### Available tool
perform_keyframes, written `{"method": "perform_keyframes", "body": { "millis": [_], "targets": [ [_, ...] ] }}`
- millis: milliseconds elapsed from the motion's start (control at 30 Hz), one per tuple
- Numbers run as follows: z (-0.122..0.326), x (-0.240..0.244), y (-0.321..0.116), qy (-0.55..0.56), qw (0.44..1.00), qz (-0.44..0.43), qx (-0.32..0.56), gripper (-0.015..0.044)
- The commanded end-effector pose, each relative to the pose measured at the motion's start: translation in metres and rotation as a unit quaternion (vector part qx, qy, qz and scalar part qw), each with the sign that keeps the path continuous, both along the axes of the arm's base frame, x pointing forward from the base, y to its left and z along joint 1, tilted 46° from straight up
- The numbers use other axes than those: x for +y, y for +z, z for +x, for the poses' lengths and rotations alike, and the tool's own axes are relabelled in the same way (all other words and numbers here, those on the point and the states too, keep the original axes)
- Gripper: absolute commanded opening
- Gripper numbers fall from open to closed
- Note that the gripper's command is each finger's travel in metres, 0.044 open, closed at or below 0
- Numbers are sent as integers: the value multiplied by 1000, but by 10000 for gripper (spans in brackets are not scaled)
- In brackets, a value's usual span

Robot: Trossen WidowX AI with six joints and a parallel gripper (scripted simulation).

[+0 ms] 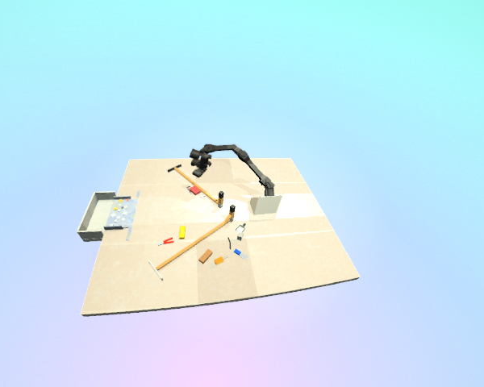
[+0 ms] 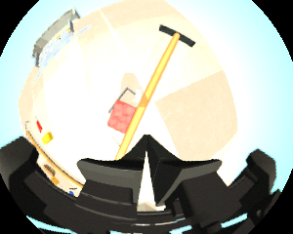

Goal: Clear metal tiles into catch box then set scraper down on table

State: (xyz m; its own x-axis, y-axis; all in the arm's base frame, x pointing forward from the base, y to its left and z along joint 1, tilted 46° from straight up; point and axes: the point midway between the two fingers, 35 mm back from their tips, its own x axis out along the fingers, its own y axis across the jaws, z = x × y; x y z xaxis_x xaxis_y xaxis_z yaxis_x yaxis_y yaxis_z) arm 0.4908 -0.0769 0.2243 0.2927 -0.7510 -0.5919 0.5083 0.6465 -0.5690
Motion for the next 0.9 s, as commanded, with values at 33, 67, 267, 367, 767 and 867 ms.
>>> {"method": "perform_keyframes", "body": {
  "millis": [33, 67, 267, 367, 767, 867],
  "targets": [
    [-18, 7, 27, -2, 1000, -1, -7, 0],
    [-22, 9, 31, -2, 1000, -1, -7, 0],
    [-35, 14, 45, -3, 1000, -1, -7, 0],
    [-35, 13, 45, -2, 1000, -1, -6, 0],
    [-27, -2, 28, 0, 1000, 1, -1, 0],
    [-25, -7, 24, 1, 1000, 1, 0, 0]
  ]
}}
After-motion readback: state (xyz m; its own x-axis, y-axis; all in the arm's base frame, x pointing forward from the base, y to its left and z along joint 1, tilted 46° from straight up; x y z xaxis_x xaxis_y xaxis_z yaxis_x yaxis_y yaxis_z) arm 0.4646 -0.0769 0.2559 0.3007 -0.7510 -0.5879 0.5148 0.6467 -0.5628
